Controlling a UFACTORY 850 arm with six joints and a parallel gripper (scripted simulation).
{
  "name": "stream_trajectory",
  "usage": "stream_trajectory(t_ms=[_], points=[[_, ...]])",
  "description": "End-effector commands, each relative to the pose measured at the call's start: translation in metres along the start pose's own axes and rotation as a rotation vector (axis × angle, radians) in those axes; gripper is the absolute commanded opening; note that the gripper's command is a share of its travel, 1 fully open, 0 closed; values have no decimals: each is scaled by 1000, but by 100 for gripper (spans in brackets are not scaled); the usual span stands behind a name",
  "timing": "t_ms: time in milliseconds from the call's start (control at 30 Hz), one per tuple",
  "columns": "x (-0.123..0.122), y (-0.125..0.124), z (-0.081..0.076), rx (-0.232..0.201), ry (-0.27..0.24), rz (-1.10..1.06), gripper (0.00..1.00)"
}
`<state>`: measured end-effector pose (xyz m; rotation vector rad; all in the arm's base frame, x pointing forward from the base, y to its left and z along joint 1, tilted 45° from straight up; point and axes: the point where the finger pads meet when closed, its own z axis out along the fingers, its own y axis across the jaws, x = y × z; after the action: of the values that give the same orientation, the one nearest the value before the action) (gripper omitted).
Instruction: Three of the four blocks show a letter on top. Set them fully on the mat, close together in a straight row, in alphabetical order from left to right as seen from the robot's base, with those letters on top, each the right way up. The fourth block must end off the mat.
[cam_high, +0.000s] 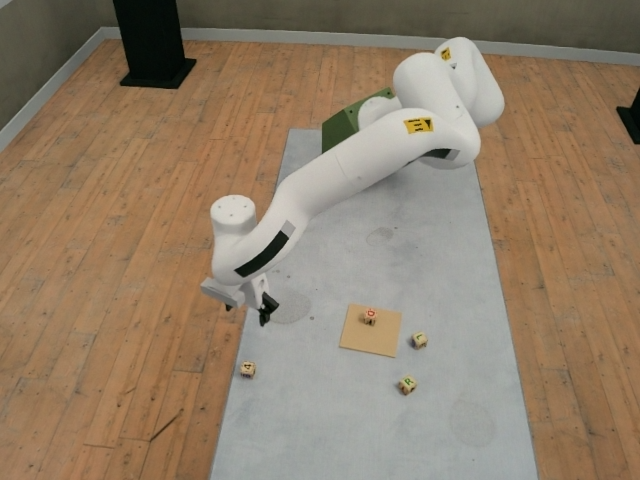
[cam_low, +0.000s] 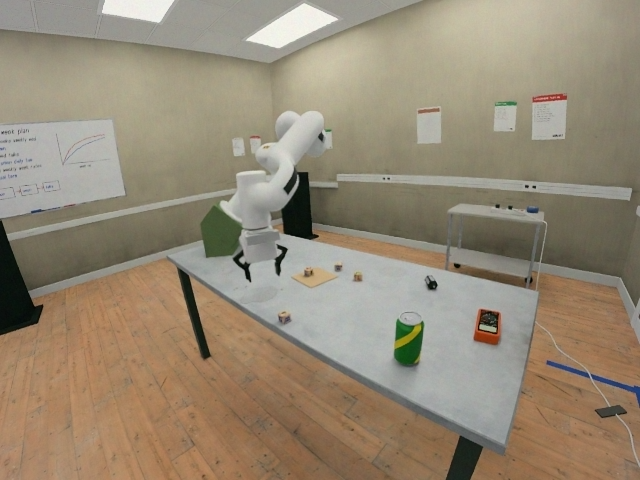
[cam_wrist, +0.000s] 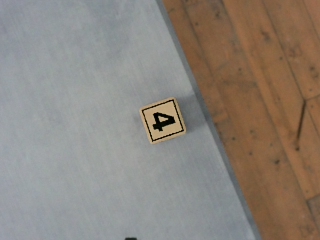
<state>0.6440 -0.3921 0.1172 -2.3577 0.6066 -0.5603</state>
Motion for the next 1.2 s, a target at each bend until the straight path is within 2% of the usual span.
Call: stream_trajectory(t_ms=[0,300,367,433,500,533,567,633,667,700,733,867,933,1033,1100,1167], points=[[1,0,-1,-1,2,-1,100],[1,0,-1,0,2,-1,100],[-2,-8,-2,1,3,-6,100],[-10,-29,-3,5,4,-23,100],[-27,-65,-5,10,7,-51,100],[-27,-65,-5,10,7,-51,100],[-37,-81,-6,11,8,-63,100],[-41,-87,-7,12,8,-67,100],[-57,-109,-8,13,9,-85,100],[-57,-109,-8,13,9,-85,100],[-70,-126,-10,14,9,-99,100],[-75,-131,-10,14,9,-104,100],[-112,-166,-13,12,8,-135,100],[-117,-170,-14,12,8,-139,100],[-152,-195,-17,8,6,-164,100],[-158,-199,-17,8,5,-168,100]])
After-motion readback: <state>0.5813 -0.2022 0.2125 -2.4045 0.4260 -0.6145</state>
